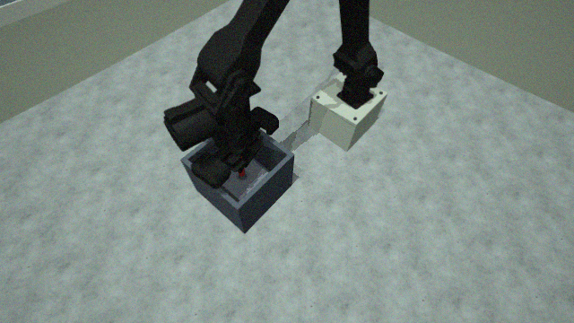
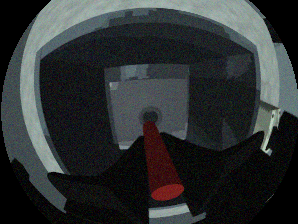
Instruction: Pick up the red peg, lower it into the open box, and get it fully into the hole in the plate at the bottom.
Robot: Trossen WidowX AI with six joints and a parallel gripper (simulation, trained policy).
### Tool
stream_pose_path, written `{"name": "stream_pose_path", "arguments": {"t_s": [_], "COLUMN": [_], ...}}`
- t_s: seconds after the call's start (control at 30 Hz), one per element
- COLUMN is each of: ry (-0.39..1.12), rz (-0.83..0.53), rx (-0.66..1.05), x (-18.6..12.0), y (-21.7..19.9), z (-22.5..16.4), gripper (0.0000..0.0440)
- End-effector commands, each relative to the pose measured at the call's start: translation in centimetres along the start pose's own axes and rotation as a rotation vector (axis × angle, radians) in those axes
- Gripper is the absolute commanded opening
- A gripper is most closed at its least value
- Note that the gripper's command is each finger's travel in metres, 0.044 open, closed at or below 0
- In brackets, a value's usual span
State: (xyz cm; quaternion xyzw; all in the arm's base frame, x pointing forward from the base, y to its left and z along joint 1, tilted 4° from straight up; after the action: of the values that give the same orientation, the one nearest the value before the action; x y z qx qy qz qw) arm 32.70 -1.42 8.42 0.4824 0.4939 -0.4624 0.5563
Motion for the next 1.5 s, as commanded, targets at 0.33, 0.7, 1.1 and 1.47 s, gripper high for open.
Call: {"name": "stream_pose_path", "arguments": {"t_s": [0.33, 0.7, 1.1, 1.47], "ry": [0.013, 0.157, 0.289, 0.366], "rz": [-0.05, -0.046, 0.04, 0.159], "rx": [-0.042, -0.012, 0.018, 0.02], "x": [2.2, 0.5, -3.3, -7.5], "y": [0.1, 1.3, 3.3, 4.7], "z": [0.3, 0.7, 2.3, 4.0], "gripper": [0.0102, 0.0118, 0.0125, 0.0136]}}
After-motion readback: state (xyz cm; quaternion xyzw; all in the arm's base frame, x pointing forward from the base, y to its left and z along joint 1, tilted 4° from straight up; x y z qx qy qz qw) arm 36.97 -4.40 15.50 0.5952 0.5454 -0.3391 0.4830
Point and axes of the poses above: the point midway between the two fingers, 35 mm back from their tips, its own x axis out along the fingers, its own y axis across the jaws, z = x × y, the point moved 5 cm from there along -x, back along the fingers, and after that the axes turned 8 degrees about x, right-handed, at the moved point
